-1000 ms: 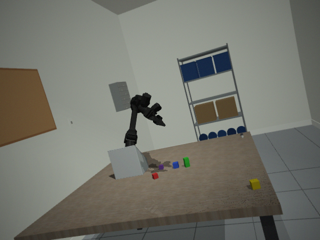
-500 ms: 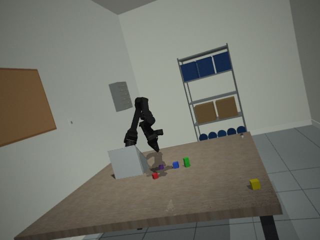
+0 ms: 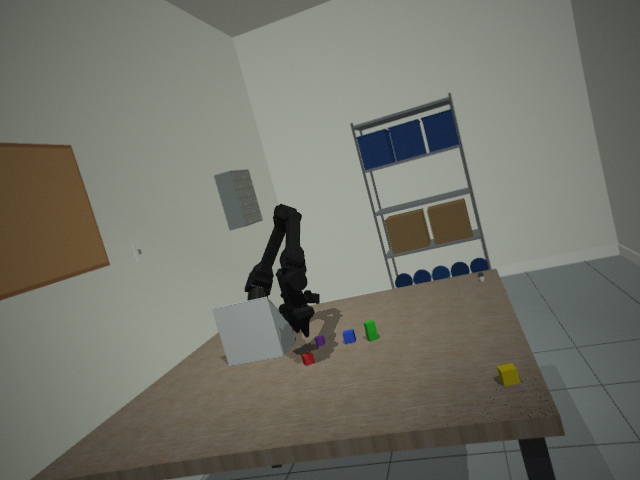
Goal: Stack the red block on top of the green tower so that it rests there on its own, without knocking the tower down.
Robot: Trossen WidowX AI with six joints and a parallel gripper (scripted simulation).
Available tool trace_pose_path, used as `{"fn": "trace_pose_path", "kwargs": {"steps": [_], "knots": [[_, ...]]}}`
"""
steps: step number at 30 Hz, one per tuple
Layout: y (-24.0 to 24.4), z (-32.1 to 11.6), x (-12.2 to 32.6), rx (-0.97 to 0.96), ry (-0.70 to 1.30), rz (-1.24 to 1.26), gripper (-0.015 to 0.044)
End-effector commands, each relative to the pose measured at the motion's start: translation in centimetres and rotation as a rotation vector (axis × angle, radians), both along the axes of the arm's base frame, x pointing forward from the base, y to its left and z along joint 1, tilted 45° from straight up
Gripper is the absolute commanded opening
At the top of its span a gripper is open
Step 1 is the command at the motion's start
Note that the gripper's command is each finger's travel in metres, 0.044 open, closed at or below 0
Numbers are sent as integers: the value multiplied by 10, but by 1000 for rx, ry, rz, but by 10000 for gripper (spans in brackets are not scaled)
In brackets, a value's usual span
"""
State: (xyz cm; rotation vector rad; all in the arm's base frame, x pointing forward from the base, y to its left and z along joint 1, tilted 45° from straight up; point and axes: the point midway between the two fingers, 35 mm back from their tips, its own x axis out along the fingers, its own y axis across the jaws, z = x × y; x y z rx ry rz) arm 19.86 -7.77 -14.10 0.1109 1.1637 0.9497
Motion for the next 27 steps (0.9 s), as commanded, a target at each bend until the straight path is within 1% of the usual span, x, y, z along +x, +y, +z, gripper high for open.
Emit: {"fn": "trace_pose_path", "kwargs": {"steps": [1, 4, 11, 27], "knots": [[3, -1, -4, 12, 6, 21, 440], [4, -4, -4, 12, 6, 21, 440], [33, -37, -2, 14, 5, 21, 440], [41, -45, 0, 15, 5, 21, 440]]}}
